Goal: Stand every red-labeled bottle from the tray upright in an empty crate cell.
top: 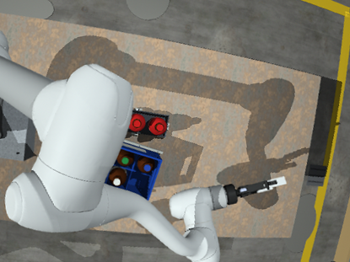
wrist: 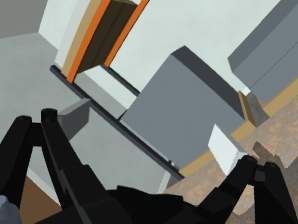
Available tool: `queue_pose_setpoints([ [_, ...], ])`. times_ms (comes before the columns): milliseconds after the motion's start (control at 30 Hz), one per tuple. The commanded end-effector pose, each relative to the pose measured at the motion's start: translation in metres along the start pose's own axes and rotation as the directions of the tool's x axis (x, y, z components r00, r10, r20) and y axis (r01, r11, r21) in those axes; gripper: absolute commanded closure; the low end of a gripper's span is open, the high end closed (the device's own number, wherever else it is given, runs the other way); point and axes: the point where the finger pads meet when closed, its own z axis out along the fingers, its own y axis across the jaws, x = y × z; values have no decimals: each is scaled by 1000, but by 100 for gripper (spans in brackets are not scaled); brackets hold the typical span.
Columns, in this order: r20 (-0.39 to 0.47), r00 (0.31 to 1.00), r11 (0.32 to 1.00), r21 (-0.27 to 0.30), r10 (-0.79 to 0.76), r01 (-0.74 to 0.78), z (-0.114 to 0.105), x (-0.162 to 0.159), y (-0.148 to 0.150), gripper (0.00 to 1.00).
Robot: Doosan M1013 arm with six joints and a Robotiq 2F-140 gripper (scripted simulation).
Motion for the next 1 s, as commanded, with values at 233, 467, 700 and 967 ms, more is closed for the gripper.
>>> queue_pose_setpoints([
  [233, 322, 947, 997, 79, -18, -8, 0, -99, -120, 0],
  [467, 477, 878, 996, 85, -36, -5, -16, -149, -169, 0],
  [700, 690, 722, 998, 56, -60, 29, -62, -220, -229, 0],
  [967, 750, 658, 998, 37, -63, 53, -82, -240, -245, 0],
])
